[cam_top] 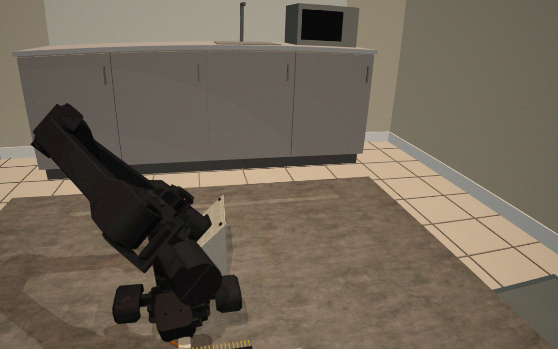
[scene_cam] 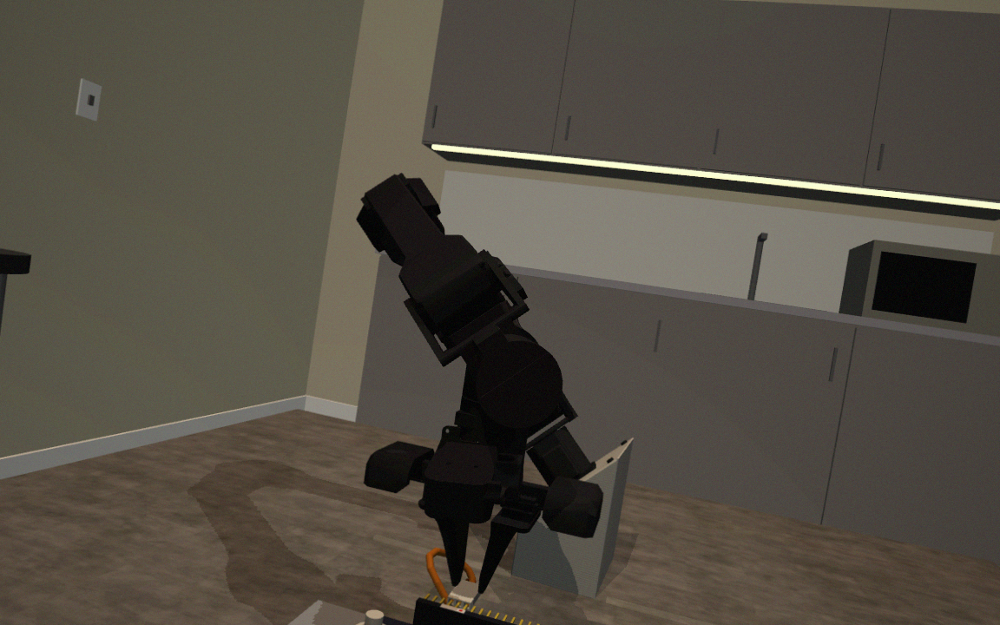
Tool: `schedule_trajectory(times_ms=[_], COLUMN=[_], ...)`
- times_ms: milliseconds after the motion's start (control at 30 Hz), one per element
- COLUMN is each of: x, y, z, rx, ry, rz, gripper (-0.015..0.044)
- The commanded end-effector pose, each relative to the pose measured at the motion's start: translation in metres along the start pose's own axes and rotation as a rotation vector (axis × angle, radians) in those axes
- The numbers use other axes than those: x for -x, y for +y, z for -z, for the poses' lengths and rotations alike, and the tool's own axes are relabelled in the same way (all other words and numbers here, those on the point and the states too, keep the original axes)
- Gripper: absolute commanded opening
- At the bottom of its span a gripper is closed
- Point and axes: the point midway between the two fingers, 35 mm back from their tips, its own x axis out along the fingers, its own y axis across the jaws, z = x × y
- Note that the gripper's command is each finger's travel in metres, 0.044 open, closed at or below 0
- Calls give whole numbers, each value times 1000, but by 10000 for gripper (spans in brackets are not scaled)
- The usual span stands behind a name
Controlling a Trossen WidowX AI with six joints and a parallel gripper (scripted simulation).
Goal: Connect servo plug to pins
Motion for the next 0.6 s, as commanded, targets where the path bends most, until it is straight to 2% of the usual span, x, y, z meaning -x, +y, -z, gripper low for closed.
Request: schedule_trajectory(times_ms=[0,567], x=[0,-1], y=[0,0], z=[-4,-15], rx=[6,6], ry=[0,-1], rz=[6,6], gripper=[0,0])
